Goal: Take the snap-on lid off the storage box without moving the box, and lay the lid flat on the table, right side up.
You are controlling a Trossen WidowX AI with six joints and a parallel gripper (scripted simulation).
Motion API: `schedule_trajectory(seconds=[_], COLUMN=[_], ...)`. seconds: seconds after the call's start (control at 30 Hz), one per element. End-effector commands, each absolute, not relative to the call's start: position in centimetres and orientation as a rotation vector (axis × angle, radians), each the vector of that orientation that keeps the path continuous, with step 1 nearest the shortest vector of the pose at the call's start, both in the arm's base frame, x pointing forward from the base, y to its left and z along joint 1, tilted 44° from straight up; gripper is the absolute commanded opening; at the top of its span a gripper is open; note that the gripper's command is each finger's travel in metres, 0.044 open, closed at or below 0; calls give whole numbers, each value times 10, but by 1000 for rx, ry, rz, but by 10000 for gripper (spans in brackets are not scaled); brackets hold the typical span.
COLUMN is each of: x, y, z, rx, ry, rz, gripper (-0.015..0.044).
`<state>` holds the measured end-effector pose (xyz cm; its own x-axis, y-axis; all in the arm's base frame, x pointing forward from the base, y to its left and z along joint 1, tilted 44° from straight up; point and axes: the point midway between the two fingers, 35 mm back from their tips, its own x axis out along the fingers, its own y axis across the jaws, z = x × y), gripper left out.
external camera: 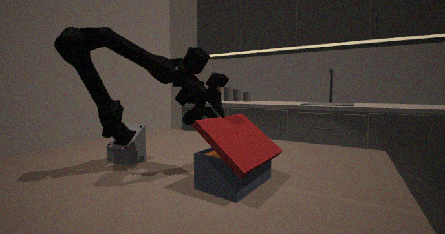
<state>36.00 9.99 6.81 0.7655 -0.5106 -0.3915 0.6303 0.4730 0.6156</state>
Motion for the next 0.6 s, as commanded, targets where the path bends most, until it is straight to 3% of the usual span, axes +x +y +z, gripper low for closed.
schedule_trajectory(seconds=[0.0, 0.57], x=[368, 376], y=[107, 121], z=[78, 95], rx=[840, 840], ry=[151, 151], rz=[-691, -691], gripper=[0, 0])
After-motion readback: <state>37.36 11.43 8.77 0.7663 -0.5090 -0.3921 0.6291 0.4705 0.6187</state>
